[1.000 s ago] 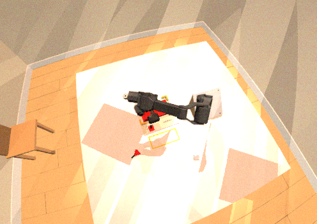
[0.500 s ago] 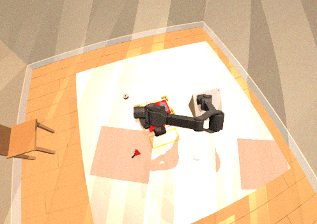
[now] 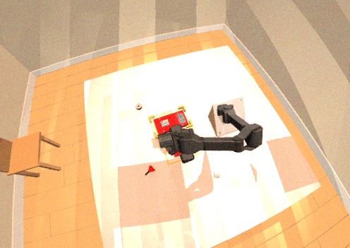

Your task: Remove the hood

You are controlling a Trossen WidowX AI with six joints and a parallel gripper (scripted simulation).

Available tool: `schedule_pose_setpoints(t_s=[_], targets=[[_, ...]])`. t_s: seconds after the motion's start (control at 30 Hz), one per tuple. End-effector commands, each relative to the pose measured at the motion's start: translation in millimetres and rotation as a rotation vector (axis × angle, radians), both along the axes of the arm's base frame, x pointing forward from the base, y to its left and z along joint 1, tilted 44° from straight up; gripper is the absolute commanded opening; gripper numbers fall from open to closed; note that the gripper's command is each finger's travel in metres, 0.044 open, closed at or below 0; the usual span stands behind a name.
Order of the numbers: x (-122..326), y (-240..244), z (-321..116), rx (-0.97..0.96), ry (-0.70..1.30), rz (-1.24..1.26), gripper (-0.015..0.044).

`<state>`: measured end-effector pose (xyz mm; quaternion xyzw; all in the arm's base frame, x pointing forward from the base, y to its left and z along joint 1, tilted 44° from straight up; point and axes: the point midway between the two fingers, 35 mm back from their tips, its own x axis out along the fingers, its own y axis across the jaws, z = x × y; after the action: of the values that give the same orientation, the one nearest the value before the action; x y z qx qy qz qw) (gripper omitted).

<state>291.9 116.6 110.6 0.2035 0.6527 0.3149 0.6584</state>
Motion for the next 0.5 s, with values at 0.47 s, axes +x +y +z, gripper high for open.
schedule_pose_setpoints(t_s=[0.47], targets=[[-4.9, 10.5, -3.3, 0.005, 0.008, -0.006, 0.0000]])
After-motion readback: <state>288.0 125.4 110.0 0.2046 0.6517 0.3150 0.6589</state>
